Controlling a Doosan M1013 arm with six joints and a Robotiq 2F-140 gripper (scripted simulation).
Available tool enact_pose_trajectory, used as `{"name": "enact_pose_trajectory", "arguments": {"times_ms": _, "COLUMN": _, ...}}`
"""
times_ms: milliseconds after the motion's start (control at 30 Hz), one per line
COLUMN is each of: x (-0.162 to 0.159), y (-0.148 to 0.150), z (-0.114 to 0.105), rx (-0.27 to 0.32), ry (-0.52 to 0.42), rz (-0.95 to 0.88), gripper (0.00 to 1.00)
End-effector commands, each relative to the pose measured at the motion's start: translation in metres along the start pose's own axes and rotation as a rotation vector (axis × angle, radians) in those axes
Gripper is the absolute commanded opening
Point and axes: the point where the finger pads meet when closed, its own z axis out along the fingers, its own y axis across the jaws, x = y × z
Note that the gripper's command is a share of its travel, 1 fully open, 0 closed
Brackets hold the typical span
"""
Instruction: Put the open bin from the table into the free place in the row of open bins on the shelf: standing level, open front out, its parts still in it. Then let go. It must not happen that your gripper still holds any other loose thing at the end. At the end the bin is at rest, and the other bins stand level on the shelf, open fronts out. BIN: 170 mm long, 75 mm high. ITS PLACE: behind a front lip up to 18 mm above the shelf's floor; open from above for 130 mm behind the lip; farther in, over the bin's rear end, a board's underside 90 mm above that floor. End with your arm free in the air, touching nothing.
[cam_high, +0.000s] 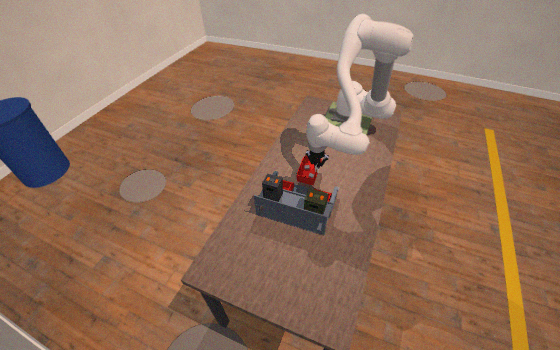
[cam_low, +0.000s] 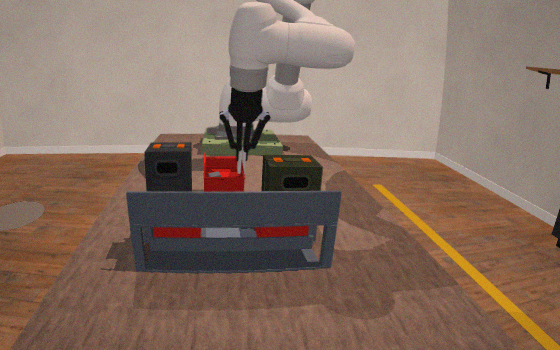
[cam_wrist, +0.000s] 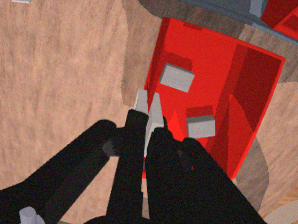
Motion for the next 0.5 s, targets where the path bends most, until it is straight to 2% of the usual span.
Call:
{"name": "enact_pose_trajectory", "arguments": {"times_ms": 0, "x": 0.0002, "y": 0.0000, "z": -0.0002, "rx": 0.000, "ry": 0.000, "rz": 0.000, "gripper": 0.00}}
{"name": "enact_pose_trajectory", "arguments": {"times_ms": 467, "x": 0.0029, "y": 0.0000, "z": -0.0009, "rx": 0.000, "ry": 0.000, "rz": 0.000, "gripper": 0.00}}
